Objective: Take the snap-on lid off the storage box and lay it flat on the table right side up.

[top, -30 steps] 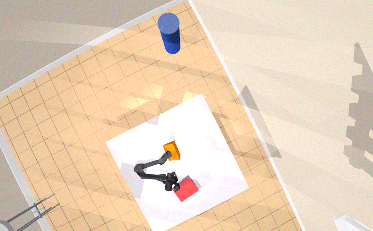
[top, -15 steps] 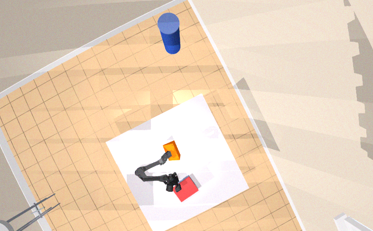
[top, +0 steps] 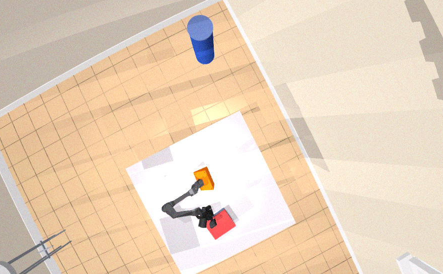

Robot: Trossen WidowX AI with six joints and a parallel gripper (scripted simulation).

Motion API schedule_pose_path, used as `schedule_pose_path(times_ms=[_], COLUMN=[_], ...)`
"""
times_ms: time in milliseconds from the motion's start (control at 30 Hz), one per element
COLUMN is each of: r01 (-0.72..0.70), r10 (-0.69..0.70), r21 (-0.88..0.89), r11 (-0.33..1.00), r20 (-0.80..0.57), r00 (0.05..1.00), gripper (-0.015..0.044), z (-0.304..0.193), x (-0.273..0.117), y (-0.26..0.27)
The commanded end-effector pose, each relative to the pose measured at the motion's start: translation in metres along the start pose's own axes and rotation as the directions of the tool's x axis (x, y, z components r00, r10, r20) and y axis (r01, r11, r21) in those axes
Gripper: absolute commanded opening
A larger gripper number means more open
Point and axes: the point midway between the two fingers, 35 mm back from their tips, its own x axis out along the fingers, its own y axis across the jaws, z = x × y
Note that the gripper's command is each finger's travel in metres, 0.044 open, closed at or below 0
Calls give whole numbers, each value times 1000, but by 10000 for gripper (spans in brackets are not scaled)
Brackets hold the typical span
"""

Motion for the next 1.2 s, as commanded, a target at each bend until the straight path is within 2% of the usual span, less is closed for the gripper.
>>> schedule_pose_path(times_ms=[0,267,833,1000,1167], r01=[6,4,4,4,7], r10=[-6,-4,-4,-4,-7], r21=[-9,-9,-9,-9,-4], r11=[1000,1000,1000,1000,1000], r20=[-6,-4,-4,-4,2], r00=[1000,1000,1000,1000,1000], gripper=[235,235,122,0,0], z=[-2,-2,-2,-2,0], x=[7,18,18,18,17], y=[-3,-4,-4,-4,-5])
